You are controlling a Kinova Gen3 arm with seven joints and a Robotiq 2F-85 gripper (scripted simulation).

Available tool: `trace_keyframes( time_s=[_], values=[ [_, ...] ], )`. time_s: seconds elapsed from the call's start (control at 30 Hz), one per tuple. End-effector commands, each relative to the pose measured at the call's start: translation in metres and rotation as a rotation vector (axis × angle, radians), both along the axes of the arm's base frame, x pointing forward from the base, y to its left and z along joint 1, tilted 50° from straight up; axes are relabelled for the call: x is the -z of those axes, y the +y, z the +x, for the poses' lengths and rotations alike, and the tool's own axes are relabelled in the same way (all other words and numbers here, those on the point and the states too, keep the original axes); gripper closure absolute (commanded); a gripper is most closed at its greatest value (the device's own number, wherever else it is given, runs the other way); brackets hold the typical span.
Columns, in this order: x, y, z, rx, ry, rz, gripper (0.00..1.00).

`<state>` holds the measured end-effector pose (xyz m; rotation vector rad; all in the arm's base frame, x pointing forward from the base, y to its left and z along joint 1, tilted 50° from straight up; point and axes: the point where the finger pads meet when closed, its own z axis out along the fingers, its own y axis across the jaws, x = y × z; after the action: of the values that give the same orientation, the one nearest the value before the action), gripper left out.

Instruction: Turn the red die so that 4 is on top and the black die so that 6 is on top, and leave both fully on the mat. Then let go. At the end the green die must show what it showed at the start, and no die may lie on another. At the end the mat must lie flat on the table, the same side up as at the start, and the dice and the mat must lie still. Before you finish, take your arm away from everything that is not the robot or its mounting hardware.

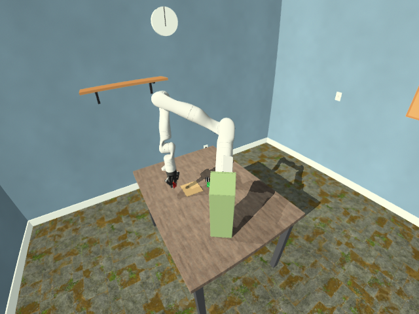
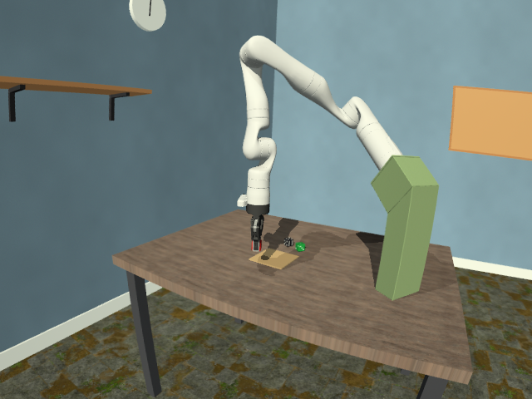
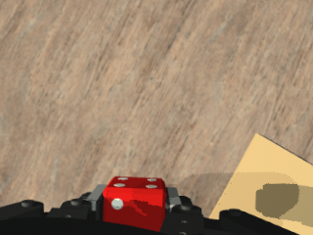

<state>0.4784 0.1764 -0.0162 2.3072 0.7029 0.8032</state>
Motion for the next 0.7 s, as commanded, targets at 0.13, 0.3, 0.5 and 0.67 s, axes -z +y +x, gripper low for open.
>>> trace_keyframes(
  time_s=[0.13, 0.3, 0.5, 0.67],
  values=[
    [0.0, 0.0, 0.0, -0.001, -0.001, 0.0, 0.74],
    [0.0, -0.002, 0.0, -0.001, -0.005, -0.003, 0.74],
    [0.0, -0.006, 0.0, -0.002, -0.014, -0.009, 0.74],
    [-0.001, -0.01, -0.001, -0.009, -0.029, -0.014, 0.74]
  ],
)
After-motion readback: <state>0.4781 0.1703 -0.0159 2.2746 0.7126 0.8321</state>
